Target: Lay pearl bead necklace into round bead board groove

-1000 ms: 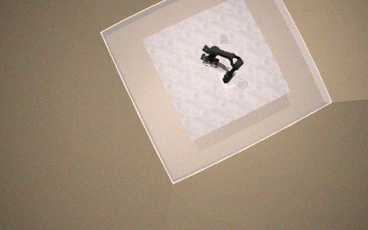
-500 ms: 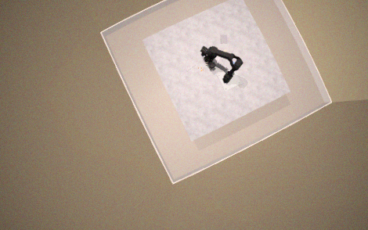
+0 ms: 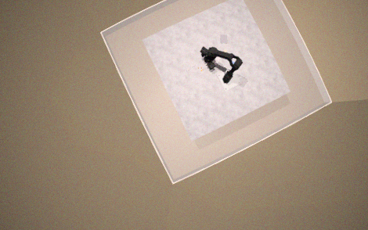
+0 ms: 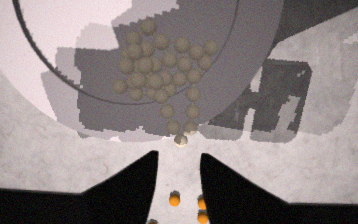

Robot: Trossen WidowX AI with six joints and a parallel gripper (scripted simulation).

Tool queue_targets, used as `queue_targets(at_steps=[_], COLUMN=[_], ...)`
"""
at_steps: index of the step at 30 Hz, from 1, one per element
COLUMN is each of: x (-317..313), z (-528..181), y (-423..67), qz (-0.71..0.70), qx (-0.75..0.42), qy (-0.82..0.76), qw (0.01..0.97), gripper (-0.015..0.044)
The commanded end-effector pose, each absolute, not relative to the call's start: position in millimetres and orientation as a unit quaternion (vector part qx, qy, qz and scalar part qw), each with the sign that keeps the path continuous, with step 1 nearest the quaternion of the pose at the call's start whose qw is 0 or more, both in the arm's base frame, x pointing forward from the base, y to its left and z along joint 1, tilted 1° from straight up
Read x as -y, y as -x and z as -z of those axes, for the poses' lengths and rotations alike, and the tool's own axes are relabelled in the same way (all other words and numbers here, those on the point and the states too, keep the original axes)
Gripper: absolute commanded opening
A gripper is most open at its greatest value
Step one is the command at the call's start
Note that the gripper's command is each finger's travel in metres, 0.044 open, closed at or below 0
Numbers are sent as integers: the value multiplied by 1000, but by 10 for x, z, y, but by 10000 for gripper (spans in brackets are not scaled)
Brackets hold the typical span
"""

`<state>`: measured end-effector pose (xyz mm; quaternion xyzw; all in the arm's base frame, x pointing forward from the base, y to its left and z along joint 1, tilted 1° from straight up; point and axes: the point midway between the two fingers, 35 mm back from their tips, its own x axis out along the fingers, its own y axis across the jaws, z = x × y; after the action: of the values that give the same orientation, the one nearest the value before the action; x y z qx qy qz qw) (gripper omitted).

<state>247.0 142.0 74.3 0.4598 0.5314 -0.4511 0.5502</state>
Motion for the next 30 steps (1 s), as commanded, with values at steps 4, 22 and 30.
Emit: queue_targets(at_steps=[4,22,30], x=[-1424,-1421,-1418], z=[-659,-441,-471], y=[-2474,-2465,-2470], qz=[452,455,452], qx=[-532,-533,-531], qy=[-460,-459,-459], qw=[549,547,550], gripper=[120,120,0])
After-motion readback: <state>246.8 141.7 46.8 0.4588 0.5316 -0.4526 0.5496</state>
